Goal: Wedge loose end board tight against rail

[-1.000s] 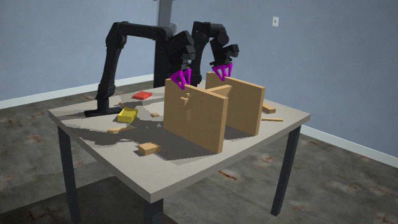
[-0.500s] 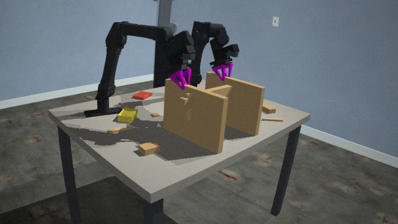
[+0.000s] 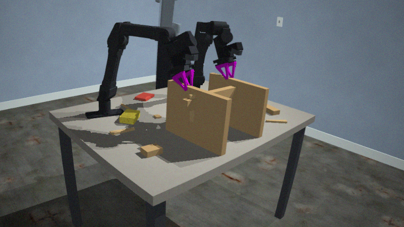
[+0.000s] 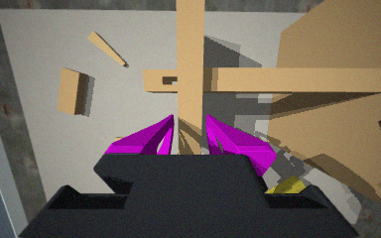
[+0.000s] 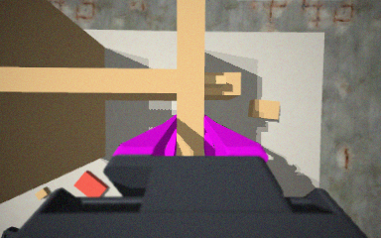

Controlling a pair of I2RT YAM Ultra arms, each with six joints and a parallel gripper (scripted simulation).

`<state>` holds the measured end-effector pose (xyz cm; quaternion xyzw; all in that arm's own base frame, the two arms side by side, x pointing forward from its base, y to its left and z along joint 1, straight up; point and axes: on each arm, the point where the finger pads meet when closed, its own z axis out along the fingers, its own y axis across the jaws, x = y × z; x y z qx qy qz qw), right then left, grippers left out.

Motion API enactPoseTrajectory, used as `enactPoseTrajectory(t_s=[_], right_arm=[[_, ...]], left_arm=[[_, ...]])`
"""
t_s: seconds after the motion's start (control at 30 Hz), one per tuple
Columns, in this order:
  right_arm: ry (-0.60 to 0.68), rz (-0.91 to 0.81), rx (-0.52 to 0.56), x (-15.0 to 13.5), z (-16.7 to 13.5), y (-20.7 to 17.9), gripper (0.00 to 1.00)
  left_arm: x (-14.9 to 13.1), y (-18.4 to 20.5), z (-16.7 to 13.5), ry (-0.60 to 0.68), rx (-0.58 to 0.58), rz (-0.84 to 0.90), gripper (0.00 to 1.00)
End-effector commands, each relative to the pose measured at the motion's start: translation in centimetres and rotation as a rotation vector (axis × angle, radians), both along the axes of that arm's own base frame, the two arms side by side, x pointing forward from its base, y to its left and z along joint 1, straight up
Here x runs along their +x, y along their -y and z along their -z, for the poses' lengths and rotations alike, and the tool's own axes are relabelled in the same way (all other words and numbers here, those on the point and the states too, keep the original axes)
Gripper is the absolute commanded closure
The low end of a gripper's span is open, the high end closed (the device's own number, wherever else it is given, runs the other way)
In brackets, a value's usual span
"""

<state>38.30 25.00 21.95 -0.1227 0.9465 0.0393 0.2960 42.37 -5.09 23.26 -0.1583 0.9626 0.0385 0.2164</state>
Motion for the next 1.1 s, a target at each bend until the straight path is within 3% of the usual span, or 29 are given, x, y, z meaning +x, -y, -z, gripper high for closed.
enactPoseTrajectory(t_s=[0.0,0.2,0.33,0.53,0.57,1.07], right_arm=[[0.037,0.007,0.029,0.2,-1.6,0.4,1.0],[0.037,0.007,0.029,0.2,-1.6,0.4,1.0],[0.037,0.007,0.029,0.2,-1.6,0.4,1.0],[0.037,0.007,0.029,0.2,-1.6,0.4,1.0],[0.037,0.007,0.029,0.2,-1.6,0.4,0.59],[0.024,0.007,0.017,0.2,-1.0,0.4,0.59]], left_arm=[[-0.4,-0.3,-1.9,-0.012,0.015,0.001,0.59],[-0.6,-0.3,-4.5,-0.014,0.014,-0.001,0.59],[1.4,0.2,-6.8,0.081,-0.007,-0.001,0.59],[0.5,0.1,-6.4,0.055,0.002,0.009,0.59],[0.5,0.1,-6.4,0.055,0.002,0.009,0.59],[0.2,0.1,-7.5,0.084,-0.004,0.009,0.59]])
